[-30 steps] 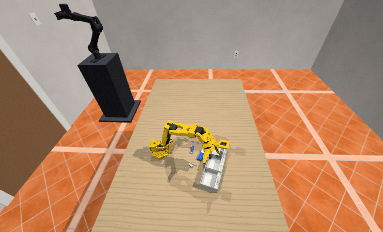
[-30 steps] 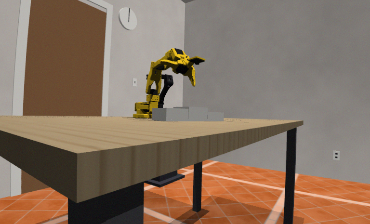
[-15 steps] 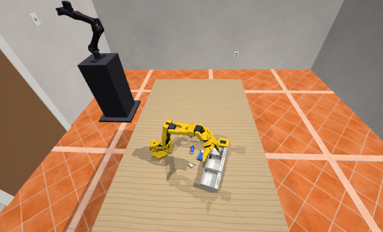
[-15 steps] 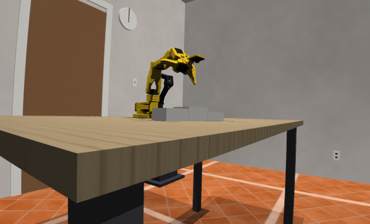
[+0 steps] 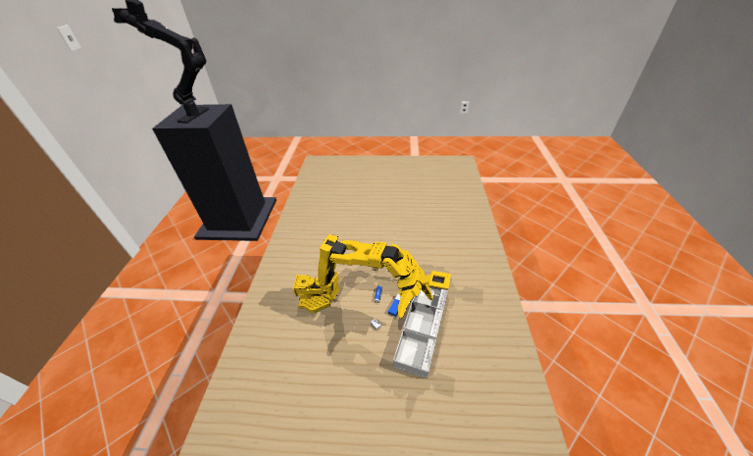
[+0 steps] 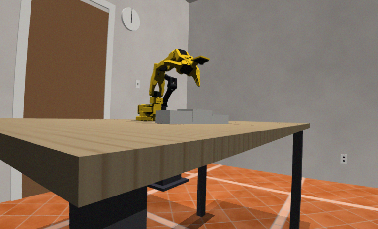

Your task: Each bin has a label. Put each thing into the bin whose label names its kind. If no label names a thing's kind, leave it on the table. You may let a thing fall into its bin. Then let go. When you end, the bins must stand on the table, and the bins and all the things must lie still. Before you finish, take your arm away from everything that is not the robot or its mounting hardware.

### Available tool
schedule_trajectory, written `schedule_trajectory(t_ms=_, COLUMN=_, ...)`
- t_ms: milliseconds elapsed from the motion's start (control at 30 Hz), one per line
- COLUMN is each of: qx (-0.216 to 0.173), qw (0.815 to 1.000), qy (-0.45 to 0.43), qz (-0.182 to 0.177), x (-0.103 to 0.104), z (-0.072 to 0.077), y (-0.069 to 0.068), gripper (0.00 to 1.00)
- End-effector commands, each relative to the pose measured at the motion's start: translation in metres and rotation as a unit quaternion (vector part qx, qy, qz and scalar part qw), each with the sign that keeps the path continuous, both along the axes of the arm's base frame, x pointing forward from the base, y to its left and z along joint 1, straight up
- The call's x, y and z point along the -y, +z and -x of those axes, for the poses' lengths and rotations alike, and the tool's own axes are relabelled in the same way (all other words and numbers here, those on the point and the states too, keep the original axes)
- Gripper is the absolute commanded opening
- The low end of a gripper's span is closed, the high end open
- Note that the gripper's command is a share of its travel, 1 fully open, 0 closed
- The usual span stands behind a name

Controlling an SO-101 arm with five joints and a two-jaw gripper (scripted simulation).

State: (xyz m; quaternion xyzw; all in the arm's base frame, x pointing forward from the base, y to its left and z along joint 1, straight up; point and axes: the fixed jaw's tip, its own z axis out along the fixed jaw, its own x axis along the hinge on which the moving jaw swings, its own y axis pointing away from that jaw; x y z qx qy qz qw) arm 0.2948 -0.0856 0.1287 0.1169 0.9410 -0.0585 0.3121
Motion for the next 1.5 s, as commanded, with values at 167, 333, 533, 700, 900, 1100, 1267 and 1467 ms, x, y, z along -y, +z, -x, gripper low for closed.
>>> schedule_trajectory(t_ms=167, qx=0.036, qw=0.999, qy=-0.001, qz=0.008, x=-0.001, z=-0.002, y=0.018, gripper=1.00)
schedule_trajectory(t_ms=333, qx=0.036, qw=0.999, qy=-0.001, qz=0.008, x=-0.001, z=-0.002, y=0.018, gripper=1.00)
schedule_trajectory(t_ms=533, qx=0.036, qw=0.999, qy=-0.001, qz=0.008, x=-0.001, z=-0.002, y=0.018, gripper=1.00)
schedule_trajectory(t_ms=700, qx=0.036, qw=0.999, qy=-0.001, qz=0.007, x=-0.002, z=-0.002, y=0.018, gripper=1.00)
schedule_trajectory(t_ms=900, qx=0.036, qw=0.999, qy=0.000, qz=-0.004, x=-0.009, z=-0.006, y=0.017, gripper=1.00)
schedule_trajectory(t_ms=1100, qx=0.035, qw=0.999, qy=0.002, qz=-0.032, x=-0.029, z=-0.015, y=0.013, gripper=1.00)
schedule_trajectory(t_ms=1267, qx=0.033, qw=0.998, qy=0.002, qz=-0.049, x=-0.042, z=-0.020, y=0.011, gripper=1.00)
schedule_trajectory(t_ms=1467, qx=0.029, qw=0.997, qy=0.003, qz=-0.074, x=-0.062, z=-0.026, y=0.007, gripper=1.00)
